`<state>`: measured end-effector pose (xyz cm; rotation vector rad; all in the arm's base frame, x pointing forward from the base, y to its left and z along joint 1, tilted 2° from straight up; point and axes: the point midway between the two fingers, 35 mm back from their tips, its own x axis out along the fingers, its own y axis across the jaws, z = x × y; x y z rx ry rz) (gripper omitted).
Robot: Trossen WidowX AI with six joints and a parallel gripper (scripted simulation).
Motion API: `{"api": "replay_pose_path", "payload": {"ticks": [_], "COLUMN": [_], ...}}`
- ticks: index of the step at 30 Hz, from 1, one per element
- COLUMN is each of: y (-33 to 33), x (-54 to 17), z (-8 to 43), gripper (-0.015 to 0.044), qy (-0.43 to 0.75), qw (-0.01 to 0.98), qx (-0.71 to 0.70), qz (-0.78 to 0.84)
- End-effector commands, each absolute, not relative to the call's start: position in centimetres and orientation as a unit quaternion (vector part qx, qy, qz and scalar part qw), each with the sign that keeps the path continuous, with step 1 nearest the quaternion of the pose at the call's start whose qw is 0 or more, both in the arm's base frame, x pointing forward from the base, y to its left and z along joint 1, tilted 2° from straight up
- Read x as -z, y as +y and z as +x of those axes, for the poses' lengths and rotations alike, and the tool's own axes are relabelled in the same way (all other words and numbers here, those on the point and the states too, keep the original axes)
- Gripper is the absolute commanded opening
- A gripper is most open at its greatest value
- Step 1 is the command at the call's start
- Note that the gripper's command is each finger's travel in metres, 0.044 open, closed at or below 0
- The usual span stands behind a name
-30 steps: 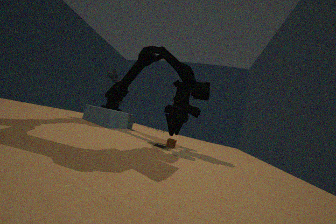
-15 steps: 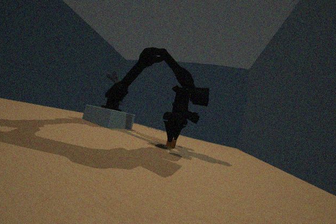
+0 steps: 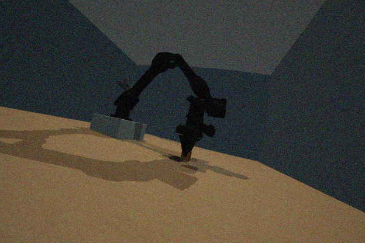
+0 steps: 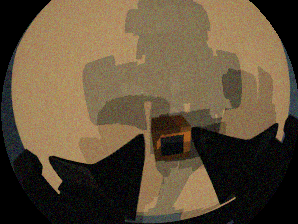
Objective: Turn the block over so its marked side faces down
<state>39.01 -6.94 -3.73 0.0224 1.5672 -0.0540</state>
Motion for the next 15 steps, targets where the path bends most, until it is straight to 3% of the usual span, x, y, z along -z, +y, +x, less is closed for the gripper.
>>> {"api": "replay_pose_path", "payload": {"ticks": [1,15], "y": [-7.01,-7.01], "x": [3.80,3.80], "z": [39.01,39.01], "gripper": [0.0125,0.0032], "qy": [0.706,0.706], "qw": [0.708,0.708], "qx": [0.026,0.026], "qz": [0.009,0.009]}}
